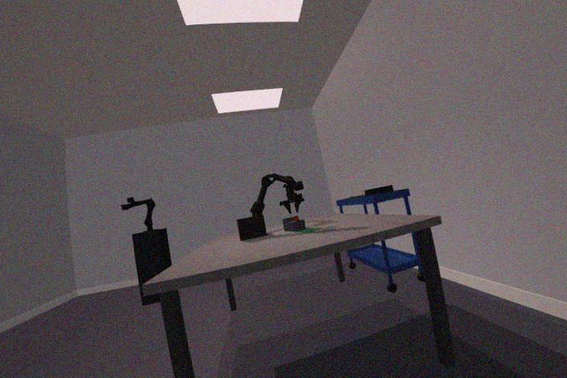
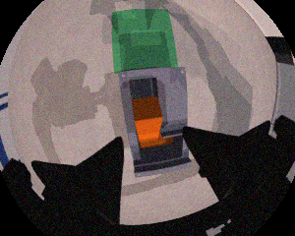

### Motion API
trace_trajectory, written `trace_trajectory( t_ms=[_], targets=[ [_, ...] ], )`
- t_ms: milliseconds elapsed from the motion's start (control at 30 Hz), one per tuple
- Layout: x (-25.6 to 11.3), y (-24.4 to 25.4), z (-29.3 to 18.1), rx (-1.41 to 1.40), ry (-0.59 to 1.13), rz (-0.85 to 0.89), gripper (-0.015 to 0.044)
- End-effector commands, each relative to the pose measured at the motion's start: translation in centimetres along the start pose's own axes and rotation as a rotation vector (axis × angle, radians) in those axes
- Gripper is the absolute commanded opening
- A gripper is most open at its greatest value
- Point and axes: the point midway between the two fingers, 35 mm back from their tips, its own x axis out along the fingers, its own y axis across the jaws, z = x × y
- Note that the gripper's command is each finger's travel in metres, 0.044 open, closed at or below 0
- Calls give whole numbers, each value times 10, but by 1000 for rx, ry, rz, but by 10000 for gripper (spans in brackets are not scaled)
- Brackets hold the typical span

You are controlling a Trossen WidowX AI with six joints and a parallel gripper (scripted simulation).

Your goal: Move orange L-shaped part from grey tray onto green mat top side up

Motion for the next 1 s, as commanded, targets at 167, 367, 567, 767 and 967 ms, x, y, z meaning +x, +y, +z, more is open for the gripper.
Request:
trace_trajectory(
  t_ms=[167,367,567,767,967],
  targets=[
    [12,-1,-1,10,3,2,280],
    [22,0,0,10,3,2,280],
    [32,0,0,10,3,3,280],
    [42,0,-1,10,4,3,280],
    [51,-1,-1,9,5,3,280]
  ],
)
